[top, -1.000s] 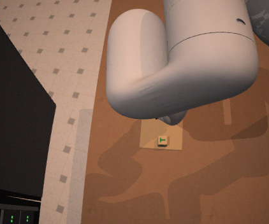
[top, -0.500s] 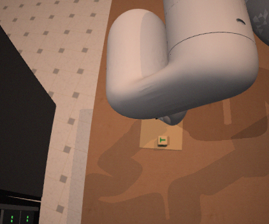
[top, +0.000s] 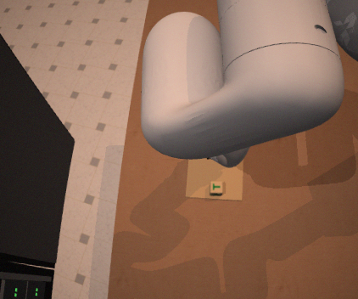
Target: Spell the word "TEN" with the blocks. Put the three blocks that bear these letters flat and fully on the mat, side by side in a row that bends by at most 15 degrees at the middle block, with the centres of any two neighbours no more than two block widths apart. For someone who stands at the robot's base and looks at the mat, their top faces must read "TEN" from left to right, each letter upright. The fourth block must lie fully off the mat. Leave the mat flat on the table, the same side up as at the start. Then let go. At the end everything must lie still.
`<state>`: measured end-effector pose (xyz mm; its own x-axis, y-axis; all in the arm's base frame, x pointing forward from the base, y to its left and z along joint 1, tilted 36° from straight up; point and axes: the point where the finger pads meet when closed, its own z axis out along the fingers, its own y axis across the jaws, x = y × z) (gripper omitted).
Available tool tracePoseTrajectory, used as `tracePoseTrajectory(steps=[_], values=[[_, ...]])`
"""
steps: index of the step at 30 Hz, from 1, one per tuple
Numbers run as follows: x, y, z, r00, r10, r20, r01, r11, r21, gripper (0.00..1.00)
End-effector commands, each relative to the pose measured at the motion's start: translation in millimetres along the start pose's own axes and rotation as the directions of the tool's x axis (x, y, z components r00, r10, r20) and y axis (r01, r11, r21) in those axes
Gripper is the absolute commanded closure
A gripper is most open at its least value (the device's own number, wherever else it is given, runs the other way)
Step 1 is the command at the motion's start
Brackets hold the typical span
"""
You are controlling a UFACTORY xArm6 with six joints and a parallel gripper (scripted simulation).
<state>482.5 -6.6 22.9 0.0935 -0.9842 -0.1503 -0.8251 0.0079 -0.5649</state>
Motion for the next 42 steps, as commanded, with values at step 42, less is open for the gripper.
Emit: tracePoseTrajectory(steps=[42], values=[[0.1,-0.7,-84.9,1.0,0.0,0.0,0.0,1.0,0.002,0.53]])
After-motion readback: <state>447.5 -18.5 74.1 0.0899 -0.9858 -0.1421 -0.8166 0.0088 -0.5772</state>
